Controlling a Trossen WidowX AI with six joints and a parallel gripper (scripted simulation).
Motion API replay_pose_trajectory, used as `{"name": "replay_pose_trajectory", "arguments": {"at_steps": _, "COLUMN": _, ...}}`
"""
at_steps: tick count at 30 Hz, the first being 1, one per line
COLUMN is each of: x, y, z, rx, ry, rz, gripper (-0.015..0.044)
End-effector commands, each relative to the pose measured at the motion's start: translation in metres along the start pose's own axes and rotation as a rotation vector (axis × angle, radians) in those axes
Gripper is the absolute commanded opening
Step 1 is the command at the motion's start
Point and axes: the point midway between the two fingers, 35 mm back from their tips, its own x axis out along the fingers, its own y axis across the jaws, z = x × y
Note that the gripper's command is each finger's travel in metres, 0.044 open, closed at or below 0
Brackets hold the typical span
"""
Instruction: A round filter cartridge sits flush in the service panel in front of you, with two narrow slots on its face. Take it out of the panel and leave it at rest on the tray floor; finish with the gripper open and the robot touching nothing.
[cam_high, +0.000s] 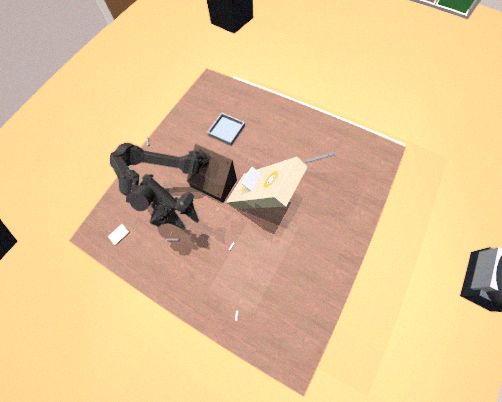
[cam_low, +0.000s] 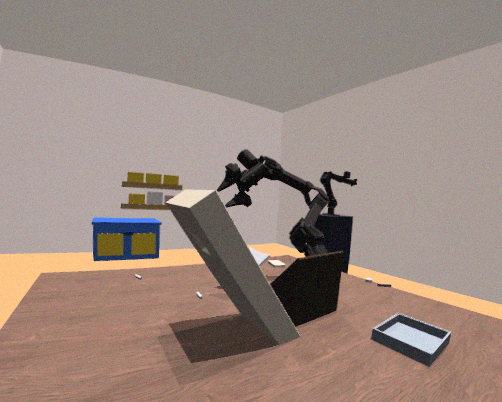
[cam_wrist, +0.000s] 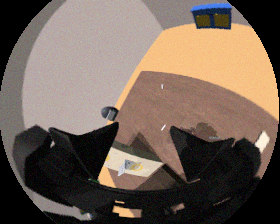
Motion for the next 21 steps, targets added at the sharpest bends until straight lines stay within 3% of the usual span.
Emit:
{"name": "replay_pose_trajectory", "arguments": {"at_steps": 1, "x": 0.002, "y": 0.002, "z": -0.001, "rx": 0.000, "ry": 0.003, "rz": 0.002, "gripper": 0.0374}}
{"name": "replay_pose_trajectory", "arguments": {"at_steps": 11, "x": 0.061, "y": 0.105, "z": -0.087, "rx": -0.098, "ry": 0.119, "rz": 0.074, "gripper": 0.0111}}
{"name": "replay_pose_trajectory", "arguments": {"at_steps": 21, "x": 0.059, "y": 0.169, "z": -0.227, "rx": -0.332, "ry": 0.105, "rz": 0.110, "gripper": 0.0111}}
